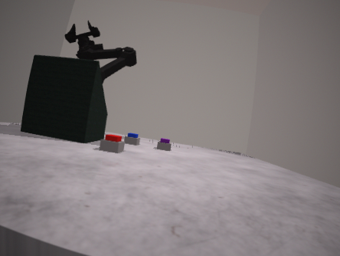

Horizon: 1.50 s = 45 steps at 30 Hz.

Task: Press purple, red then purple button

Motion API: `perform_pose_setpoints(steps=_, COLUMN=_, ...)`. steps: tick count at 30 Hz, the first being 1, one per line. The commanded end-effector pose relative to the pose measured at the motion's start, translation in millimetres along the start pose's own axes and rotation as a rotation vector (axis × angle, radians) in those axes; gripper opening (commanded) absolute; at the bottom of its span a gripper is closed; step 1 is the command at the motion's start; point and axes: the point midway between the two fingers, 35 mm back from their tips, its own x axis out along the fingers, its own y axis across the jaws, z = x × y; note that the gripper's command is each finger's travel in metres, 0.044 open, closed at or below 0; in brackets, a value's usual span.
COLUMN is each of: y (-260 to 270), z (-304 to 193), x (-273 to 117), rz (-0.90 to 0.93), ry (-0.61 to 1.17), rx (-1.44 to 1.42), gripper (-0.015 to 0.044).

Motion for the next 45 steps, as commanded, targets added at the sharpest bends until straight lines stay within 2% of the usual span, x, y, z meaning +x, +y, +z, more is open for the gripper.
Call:
perform_pose_setpoints(steps=1, y=-1.2, z=0.8, x=-0.5, rz=-0.005, ry=-0.001, rx=-0.003, gripper=0.0400)
perform_pose_setpoints(steps=4, y=-18.4, z=12.7, x=-8.3, rz=-0.078, ry=-0.020, rx=-0.048, gripper=0.0400)
perform_pose_setpoints(steps=8, y=-63.6, z=51.7, x=-40.4, rz=-0.294, ry=-0.075, rx=-0.178, gripper=0.0400)
perform_pose_setpoints(steps=15, y=-114.8, z=127.5, x=-125.1, rz=-0.676, ry=-0.175, rx=-0.389, gripper=0.0400)
perform_pose_setpoints(steps=22, y=-122.9, z=193.1, x=-224.6, rz=-1.023, ry=-0.269, rx=-0.552, gripper=0.0400)
perform_pose_setpoints(steps=28, y=-100.3, z=236.5, x=-314.1, rz=-1.308, ry=-0.350, rx=-0.658, gripper=0.0400)
perform_pose_setpoints(steps=34, y=-54.3, z=264.3, x=-401.8, rz=-1.585, ry=-0.436, rx=-0.732, gripper=0.0400)
perform_pose_setpoints(steps=45, y=72.5, z=266.1, x=-538.7, rz=-2.058, ry=-0.614, rx=-0.768, gripper=0.0400)
